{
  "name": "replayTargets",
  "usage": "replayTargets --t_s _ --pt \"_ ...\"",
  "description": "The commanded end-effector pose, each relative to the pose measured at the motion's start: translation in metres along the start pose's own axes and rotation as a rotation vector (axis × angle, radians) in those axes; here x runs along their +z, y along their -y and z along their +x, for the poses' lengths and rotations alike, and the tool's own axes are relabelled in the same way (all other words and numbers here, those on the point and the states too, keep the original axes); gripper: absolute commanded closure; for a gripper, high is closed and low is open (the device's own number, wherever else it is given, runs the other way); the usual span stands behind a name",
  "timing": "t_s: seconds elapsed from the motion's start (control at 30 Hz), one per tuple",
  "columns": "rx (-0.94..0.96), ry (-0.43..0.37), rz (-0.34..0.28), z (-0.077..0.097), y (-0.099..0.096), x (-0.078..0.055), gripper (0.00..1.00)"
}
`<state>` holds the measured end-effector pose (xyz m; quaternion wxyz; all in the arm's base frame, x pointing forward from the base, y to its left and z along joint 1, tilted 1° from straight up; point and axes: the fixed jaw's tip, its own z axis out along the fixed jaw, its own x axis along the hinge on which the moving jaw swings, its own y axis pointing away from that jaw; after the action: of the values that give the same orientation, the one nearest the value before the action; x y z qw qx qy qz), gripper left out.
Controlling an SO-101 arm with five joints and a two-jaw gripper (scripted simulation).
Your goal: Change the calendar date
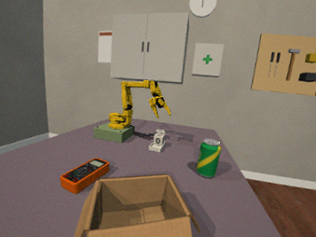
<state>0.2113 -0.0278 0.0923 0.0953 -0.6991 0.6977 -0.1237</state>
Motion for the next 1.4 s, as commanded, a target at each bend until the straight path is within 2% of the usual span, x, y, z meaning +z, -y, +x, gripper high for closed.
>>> replayTargets --t_s 0.0,0.1,0.2,0.6,0.93,1.37 --pt "0.012 -0.015 0.120 0.002 0.009 -0.022 0.65" --pt "0.012 -0.022 0.172 0.003 0.012 -0.031 0.65" --pt "0.012 -0.025 0.197 0.003 0.013 -0.036 0.65" --pt "0.020 -0.022 0.201 0.002 0.014 -0.036 0.65" --pt "0.077 -0.001 0.203 -0.006 0.016 -0.035 0.65" --pt "0.317 0.088 0.195 -0.037 0.021 -0.032 0.65"
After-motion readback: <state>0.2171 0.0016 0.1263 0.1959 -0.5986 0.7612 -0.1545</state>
